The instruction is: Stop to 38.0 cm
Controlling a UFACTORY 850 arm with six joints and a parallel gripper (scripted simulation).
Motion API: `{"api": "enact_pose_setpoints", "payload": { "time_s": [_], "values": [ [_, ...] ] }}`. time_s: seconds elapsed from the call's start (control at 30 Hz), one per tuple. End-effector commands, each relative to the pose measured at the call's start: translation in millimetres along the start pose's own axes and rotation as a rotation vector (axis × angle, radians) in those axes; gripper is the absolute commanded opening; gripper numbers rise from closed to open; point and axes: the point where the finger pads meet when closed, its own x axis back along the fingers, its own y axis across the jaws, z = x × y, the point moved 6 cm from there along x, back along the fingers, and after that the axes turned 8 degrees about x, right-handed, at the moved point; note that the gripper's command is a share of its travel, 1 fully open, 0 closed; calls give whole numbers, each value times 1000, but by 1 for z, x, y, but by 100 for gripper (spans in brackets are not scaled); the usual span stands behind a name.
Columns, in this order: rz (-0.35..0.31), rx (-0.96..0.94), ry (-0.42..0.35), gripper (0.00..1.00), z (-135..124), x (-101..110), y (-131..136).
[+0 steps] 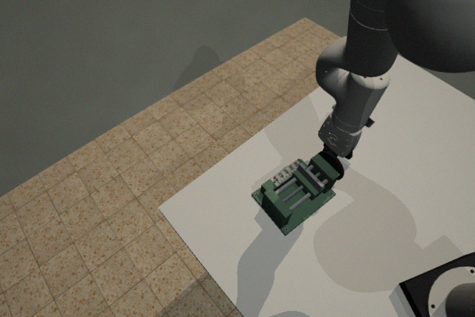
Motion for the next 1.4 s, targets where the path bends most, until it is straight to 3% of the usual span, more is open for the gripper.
{"api": "enact_pose_setpoints", "payload": {
  "time_s": [0.0, 0.23, 0.5, 1.37],
  "values": [
    [-3, 0, 0, 6, 1, 10, -3],
    [-3, 0, 0, 6, 0, 27, 0],
    [-3, 0, 0, 6, -4, 47, 29],
    [-3, 0, 0, 6, -9, 25, 63]
  ]
}}
